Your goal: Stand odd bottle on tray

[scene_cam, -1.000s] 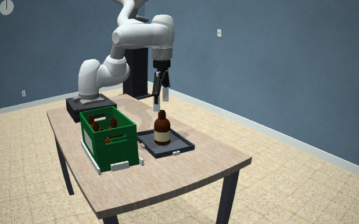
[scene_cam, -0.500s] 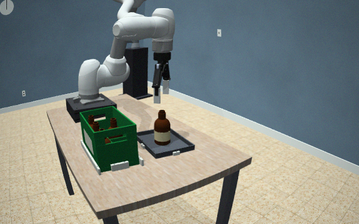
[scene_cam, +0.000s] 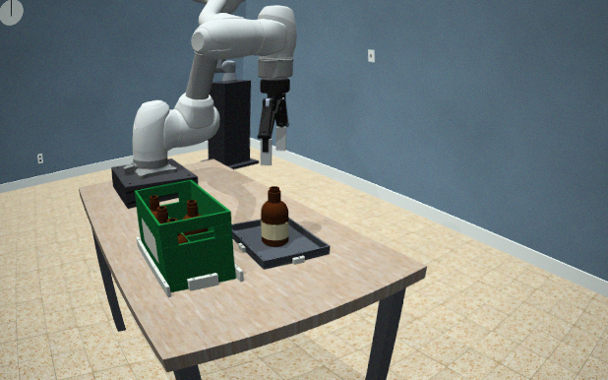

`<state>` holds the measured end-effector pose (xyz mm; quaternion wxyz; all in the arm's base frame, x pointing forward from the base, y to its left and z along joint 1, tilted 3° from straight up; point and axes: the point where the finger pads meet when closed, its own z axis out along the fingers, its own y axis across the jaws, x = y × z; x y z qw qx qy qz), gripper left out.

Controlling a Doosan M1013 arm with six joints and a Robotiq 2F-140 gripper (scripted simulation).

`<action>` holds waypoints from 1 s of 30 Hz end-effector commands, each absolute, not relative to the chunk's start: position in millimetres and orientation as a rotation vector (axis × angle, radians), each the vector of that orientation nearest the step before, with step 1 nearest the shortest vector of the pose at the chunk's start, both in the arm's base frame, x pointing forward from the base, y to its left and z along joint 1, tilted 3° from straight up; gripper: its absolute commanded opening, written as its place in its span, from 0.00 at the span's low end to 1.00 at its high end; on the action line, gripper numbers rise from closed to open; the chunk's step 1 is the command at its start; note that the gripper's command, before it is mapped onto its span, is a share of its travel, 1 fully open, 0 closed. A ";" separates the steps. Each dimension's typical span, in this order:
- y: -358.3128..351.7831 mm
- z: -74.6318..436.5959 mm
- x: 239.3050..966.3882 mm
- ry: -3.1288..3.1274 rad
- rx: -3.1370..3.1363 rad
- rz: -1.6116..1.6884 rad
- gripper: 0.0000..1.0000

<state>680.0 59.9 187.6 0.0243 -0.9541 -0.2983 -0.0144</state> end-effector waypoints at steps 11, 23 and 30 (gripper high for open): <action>57.8 196.8 681.9 -0.912 -2.957 -0.049 1.00; 57.8 196.8 681.9 -0.912 -2.957 -0.049 0.00; 57.8 196.8 681.9 -0.912 -2.957 -0.049 0.00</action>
